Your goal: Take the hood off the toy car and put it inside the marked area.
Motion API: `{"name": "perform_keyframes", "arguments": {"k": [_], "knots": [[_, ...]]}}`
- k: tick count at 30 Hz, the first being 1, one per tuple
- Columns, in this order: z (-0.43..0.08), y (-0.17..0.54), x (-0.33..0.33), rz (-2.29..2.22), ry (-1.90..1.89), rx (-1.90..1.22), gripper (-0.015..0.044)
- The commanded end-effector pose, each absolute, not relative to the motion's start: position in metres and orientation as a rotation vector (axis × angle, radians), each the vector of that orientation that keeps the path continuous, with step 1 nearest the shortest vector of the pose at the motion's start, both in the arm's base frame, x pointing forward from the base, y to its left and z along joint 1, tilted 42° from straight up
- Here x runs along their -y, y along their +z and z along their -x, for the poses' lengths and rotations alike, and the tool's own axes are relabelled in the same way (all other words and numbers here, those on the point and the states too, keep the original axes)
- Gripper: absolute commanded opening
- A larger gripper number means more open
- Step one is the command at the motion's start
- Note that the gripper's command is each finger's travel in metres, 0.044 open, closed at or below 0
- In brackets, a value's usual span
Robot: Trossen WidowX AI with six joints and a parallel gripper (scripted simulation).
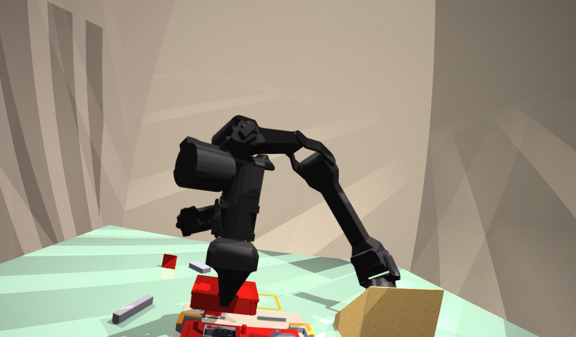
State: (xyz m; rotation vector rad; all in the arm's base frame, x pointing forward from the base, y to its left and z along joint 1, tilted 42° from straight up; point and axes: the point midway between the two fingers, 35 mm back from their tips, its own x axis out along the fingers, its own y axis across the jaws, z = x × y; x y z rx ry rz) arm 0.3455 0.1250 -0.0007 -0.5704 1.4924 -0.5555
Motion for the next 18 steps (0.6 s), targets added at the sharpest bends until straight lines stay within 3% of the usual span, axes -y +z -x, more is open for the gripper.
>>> {"name": "perform_keyframes", "arguments": {"k": [1,18], "knots": [[-0.347,0.009,-0.115,0.574,-0.553,-1.496,0.0],[-0.347,0.062,-0.063,0.565,-0.548,-1.499,0.0]]}}
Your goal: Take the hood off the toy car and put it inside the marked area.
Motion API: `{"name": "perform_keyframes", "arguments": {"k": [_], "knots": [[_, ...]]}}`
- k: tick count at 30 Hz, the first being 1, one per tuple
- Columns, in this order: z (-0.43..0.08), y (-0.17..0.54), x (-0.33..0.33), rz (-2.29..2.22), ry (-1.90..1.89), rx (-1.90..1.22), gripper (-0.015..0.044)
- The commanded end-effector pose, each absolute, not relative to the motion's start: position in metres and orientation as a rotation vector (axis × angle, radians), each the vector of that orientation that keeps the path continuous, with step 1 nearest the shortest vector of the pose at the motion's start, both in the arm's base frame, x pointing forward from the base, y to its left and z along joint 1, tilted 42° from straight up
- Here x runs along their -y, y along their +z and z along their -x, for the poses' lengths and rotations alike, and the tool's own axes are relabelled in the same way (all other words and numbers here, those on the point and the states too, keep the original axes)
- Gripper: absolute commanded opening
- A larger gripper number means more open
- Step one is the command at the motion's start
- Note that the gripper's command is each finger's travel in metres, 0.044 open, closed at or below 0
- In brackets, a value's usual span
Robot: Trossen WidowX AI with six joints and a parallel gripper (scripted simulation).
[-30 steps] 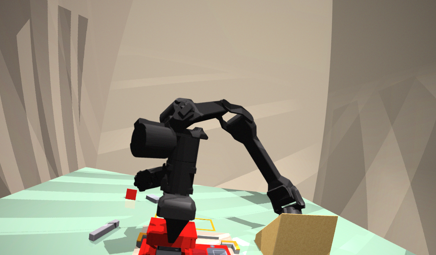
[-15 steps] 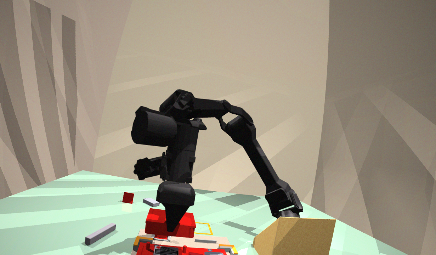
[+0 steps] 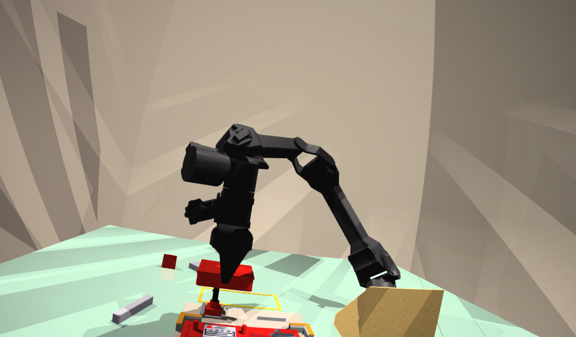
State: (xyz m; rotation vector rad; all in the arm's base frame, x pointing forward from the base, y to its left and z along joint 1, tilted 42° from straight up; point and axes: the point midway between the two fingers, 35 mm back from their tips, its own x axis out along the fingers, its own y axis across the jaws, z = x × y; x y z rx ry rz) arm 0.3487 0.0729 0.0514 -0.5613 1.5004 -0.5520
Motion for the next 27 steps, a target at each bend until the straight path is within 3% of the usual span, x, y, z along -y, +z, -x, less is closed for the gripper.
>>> {"name": "perform_keyframes", "arguments": {"k": [1,27], "knots": [[-0.346,0.065,-0.06,0.563,-0.549,-1.5,0.0],[-0.317,0.136,0.019,0.568,-0.561,-1.497,0.0]]}}
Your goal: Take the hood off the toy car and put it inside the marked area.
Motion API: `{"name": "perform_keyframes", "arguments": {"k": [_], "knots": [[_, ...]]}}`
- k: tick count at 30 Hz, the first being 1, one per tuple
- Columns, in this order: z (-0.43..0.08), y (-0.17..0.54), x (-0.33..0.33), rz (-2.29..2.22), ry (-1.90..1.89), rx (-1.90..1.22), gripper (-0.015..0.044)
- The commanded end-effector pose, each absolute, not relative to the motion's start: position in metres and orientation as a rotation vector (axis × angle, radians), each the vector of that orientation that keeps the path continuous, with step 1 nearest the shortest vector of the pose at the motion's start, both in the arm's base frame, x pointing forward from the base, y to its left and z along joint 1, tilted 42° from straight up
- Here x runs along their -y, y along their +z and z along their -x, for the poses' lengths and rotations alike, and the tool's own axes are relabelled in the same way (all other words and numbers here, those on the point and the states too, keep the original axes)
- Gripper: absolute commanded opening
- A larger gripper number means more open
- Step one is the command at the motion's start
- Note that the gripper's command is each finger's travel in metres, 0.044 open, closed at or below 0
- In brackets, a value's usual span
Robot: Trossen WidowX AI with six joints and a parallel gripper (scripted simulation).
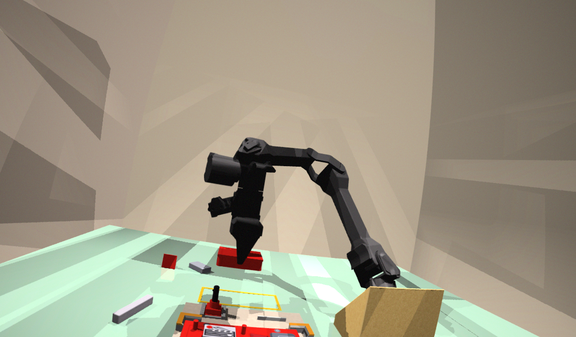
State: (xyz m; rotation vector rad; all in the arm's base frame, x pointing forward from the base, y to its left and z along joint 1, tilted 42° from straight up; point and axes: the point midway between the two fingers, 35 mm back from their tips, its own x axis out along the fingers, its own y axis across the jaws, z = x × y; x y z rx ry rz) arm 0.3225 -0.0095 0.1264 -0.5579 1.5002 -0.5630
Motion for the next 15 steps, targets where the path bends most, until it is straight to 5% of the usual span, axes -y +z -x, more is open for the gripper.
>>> {"name": "perform_keyframes", "arguments": {"k": [1,15], "knots": [[-0.315,0.138,0.021,0.57,-0.562,-1.497,0.0],[-0.305,0.15,0.038,0.577,-0.567,-1.495,0.0]]}}
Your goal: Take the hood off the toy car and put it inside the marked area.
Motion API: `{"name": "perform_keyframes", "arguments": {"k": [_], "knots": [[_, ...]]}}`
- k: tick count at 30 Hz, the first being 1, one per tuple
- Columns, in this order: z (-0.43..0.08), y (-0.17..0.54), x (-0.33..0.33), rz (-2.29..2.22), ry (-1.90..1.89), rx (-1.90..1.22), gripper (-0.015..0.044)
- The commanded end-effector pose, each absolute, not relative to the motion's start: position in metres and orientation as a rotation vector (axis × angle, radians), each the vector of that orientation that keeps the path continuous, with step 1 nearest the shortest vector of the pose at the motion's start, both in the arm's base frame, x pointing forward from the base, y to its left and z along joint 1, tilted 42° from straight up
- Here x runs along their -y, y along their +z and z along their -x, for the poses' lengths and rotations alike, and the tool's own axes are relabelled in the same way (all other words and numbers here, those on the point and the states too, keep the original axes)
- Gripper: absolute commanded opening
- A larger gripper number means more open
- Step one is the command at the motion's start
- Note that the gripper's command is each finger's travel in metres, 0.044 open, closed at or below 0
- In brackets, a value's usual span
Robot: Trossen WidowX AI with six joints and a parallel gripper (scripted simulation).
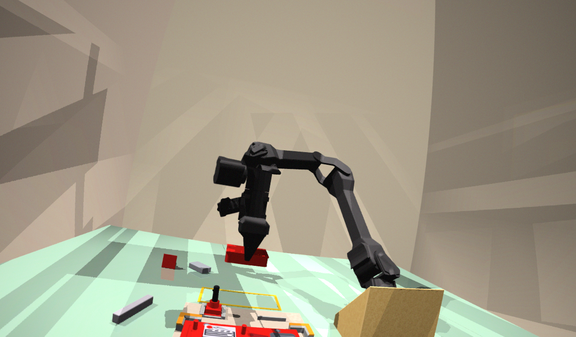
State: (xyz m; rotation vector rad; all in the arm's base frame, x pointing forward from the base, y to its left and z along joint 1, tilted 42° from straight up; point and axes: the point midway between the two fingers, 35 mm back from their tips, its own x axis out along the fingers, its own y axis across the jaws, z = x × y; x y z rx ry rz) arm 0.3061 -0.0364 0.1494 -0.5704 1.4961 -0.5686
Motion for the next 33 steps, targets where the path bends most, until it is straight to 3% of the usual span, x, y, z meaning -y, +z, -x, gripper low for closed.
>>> {"name": "perform_keyframes", "arguments": {"k": [1,33], "knots": [[-0.305,0.149,0.039,0.577,-0.567,-1.495,0.0],[-0.307,0.133,0.053,0.576,-0.565,-1.495,0.0]]}}
